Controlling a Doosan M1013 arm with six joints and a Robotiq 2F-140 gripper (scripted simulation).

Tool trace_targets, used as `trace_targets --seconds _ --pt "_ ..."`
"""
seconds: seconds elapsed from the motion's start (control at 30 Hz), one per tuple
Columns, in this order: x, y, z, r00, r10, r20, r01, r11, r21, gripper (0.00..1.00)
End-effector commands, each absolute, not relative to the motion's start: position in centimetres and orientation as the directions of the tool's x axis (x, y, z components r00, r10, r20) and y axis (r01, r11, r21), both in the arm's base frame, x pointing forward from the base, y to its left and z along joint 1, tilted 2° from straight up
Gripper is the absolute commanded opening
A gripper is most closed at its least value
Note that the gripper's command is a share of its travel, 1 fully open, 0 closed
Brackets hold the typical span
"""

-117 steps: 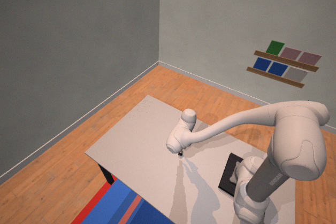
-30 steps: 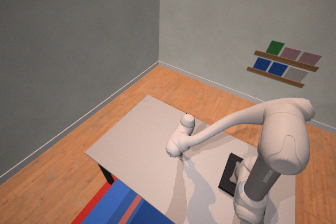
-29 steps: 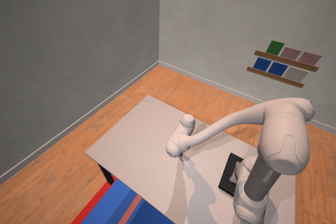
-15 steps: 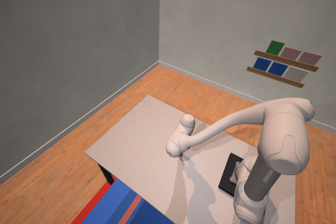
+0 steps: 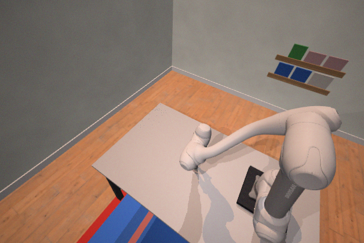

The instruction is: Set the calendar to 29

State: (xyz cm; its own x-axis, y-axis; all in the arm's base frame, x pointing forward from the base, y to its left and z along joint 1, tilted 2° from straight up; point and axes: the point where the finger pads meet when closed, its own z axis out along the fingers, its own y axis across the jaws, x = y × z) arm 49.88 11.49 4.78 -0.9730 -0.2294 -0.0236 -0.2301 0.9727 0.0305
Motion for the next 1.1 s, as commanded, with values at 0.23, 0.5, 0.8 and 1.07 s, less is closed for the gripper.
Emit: trace_targets --seconds 0.23,0.5,0.8,1.07 --pt "49.8 11.4 7.0 -0.973 -0.229 -0.024 -0.23 0.973 0.031 0.35" --pt "49.8 11.4 8.6 -0.973 -0.229 -0.024 -0.23 0.973 0.031 0.35" --pt "49.8 11.4 8.8 -0.972 -0.229 -0.057 -0.231 0.972 0.033 0.35" --pt "49.6 11.4 8.7 -0.947 -0.218 -0.235 -0.232 0.972 0.034 0.35"
